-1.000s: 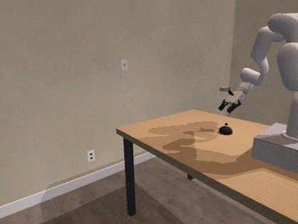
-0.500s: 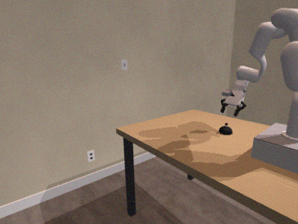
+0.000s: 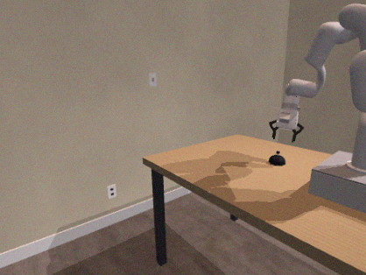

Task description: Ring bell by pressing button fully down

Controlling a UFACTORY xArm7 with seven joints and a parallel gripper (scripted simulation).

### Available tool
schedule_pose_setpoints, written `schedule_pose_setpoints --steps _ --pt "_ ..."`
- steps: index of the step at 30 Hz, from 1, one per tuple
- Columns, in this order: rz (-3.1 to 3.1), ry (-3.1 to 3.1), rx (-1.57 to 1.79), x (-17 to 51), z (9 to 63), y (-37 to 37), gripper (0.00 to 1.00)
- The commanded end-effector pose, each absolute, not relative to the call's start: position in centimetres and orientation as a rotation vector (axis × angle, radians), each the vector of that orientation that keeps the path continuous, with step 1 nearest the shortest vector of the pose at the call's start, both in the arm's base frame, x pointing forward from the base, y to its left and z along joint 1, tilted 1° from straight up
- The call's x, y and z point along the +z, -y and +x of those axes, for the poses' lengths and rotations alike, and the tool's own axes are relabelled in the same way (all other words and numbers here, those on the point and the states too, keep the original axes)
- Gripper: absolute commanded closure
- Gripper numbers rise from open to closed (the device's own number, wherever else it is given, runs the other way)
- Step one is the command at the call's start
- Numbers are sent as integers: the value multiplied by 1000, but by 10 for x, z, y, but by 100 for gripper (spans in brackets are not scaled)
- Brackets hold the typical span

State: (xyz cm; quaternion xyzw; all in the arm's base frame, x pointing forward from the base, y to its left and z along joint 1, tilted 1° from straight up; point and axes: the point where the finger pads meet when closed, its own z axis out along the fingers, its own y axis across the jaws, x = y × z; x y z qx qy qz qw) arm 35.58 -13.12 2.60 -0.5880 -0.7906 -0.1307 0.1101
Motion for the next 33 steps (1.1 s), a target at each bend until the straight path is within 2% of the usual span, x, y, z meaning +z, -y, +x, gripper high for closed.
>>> schedule_pose_setpoints --steps 1,18,30,31,33 --pt "-1583 2497 -295 29 356 131 0" --pt "-940 2977 -45 45 370 118 0" --pt "-897 3000 -32 47 371 117 0" --pt "-897 3000 -32 47 371 117 100" --pt "-897 3000 -32 47 371 117 100"
